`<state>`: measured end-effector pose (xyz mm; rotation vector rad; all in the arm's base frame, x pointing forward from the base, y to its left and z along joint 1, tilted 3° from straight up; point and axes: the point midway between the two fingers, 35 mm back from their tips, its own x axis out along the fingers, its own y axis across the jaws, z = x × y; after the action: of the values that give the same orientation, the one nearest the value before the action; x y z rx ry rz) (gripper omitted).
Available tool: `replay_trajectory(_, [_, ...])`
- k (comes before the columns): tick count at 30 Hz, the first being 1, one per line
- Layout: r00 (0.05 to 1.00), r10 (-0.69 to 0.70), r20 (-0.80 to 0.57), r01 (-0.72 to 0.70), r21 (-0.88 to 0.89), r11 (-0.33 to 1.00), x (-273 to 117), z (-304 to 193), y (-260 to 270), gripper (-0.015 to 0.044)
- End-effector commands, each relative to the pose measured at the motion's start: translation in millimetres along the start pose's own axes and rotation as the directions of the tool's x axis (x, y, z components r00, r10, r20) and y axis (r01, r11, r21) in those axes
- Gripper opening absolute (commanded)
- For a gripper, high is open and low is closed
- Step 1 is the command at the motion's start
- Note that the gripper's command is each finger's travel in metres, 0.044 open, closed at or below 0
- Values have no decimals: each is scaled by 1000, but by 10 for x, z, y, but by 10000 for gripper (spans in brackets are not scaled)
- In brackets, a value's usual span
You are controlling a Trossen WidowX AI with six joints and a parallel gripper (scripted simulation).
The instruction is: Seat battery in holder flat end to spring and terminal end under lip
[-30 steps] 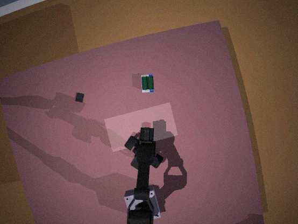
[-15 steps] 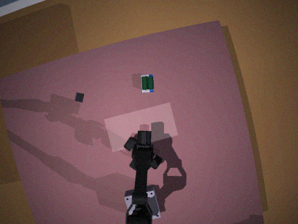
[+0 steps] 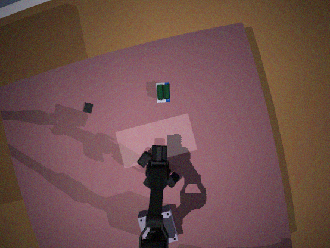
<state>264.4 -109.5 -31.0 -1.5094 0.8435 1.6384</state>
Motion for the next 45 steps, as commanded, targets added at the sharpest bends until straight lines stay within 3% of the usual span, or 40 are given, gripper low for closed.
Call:
replay_trajectory(1, [1000, 2, -11, -2, 4, 1000, -9, 17, 5, 87])
replay_trajectory(22, [1000, 1, -6, -1, 4, 1000, 12, 107, 10, 87])
replay_trajectory(26, [1000, 1, -6, -1, 4, 1000, 12, 107, 10, 189])
replay_trajectory(42, [1000, 2, -6, -2, 1, 1000, -133, 118, 19, 189])
replay_trajectory(45, [1000, 5, -2, -5, 2, 1000, -267, 124, 18, 267])
